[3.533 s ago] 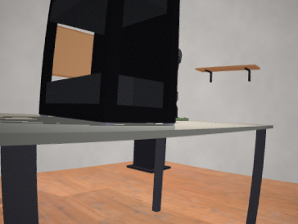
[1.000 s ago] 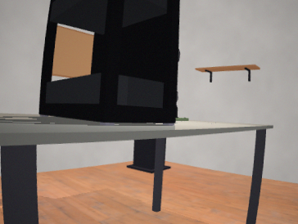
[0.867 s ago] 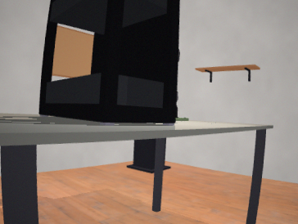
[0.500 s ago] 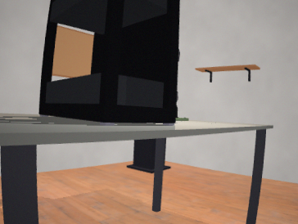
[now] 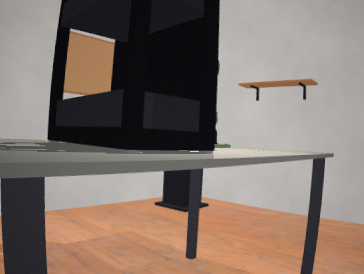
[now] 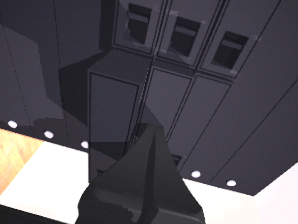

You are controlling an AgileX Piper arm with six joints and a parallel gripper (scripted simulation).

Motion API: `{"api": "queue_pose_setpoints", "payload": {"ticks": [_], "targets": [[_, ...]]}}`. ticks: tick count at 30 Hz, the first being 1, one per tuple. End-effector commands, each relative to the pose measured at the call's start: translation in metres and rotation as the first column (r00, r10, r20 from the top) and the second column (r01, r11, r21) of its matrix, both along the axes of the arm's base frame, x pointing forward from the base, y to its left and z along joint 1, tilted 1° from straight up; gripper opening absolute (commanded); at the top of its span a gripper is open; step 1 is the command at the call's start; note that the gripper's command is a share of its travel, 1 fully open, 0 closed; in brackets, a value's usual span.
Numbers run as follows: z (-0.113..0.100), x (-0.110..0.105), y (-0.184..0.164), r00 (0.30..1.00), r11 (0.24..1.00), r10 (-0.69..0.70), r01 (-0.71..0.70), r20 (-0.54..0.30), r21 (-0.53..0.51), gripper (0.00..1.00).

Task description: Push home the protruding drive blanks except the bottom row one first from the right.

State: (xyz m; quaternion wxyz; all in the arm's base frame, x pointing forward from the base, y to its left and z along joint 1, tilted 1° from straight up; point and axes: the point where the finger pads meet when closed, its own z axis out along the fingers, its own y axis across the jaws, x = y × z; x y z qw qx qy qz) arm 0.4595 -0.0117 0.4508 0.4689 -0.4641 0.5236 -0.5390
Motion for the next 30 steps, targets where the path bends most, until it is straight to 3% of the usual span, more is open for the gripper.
{"api": "queue_pose_setpoints", "payload": {"ticks": [1,30], "targets": [[-0.0005,0.002,0.0004,1.0,1.0,0.002,-0.002,-0.001,-0.001,0.0],[-0.001,0.0079,-0.0002,1.0,1.0,0.002,-0.002,-0.001,-0.001,0.0]]}}
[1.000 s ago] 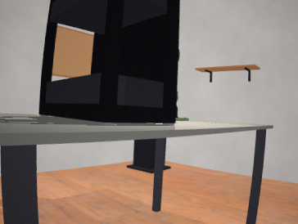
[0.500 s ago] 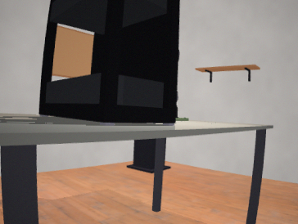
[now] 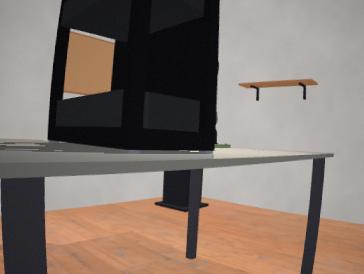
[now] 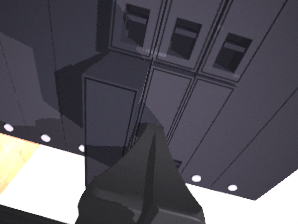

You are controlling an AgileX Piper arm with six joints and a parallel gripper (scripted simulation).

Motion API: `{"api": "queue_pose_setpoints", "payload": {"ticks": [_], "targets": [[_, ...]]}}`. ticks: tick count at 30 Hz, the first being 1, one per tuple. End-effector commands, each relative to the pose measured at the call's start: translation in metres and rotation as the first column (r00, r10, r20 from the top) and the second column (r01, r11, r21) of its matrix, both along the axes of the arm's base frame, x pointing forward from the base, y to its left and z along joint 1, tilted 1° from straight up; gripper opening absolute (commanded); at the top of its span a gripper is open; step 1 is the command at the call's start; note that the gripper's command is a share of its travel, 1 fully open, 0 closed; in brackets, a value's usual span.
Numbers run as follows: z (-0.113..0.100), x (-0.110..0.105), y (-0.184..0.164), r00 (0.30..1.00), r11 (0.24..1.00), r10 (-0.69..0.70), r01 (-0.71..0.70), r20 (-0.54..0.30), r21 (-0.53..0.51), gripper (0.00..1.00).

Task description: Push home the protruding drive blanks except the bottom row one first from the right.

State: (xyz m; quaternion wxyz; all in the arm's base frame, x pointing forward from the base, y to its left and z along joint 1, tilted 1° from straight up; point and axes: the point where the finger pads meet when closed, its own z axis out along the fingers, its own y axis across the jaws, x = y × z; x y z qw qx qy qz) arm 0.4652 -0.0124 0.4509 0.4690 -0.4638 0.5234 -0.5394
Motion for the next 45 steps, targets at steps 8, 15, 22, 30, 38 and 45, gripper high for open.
{"api": "queue_pose_setpoints", "payload": {"ticks": [8,15,22,30,38,45], "targets": [[-0.001,0.004,0.0,1.0,1.0,0.002,-0.002,-0.002,-0.001,0.0],[-0.001,0.008,0.0,1.0,1.0,0.002,-0.002,-0.002,-0.001,0.0],[-0.001,0.008,0.0,1.0,1.0,0.002,-0.002,-0.002,-0.001,0.0],[-0.001,0.006,0.0,1.0,1.0,0.002,-0.002,-0.002,-0.001,0.0],[-0.002,-0.033,0.005,1.0,1.0,0.002,-0.002,-0.002,-0.001,0.0],[-0.003,-0.083,0.012,1.0,1.0,0.002,-0.002,-0.002,-0.001,0.0]]}}
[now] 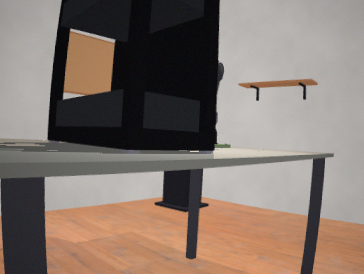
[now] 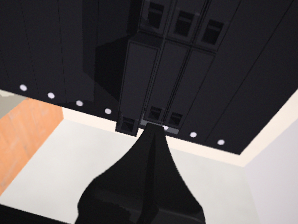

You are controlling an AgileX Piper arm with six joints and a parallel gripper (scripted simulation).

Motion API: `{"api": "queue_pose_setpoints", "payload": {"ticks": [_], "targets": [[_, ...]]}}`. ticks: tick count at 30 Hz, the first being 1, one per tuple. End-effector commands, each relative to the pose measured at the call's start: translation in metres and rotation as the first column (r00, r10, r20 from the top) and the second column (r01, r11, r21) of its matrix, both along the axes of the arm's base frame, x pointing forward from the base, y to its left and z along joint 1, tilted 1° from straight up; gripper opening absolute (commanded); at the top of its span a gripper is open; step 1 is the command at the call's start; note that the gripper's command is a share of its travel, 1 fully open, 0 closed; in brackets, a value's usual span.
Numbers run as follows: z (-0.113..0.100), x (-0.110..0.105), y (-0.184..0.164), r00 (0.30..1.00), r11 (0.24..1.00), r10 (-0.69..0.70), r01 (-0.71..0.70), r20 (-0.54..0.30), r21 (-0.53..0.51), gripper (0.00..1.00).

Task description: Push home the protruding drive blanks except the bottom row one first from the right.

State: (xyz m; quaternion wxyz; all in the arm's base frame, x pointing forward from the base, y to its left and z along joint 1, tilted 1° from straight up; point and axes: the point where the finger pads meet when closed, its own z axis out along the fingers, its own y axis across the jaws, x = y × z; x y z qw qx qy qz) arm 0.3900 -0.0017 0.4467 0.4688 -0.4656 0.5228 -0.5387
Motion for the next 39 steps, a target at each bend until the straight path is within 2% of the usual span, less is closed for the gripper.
{"api": "queue_pose_setpoints", "payload": {"ticks": [1,6,39], "targets": [[0.001,-0.014,0.002,1.0,1.0,-0.001,0.001,0.0,0.001,0.0],[0.0,-0.027,0.003,1.0,1.0,-0.001,0.001,0.0,0.001,0.0],[0.0,-0.027,0.003,1.0,1.0,-0.001,0.001,0.0,0.001,0.0]]}}
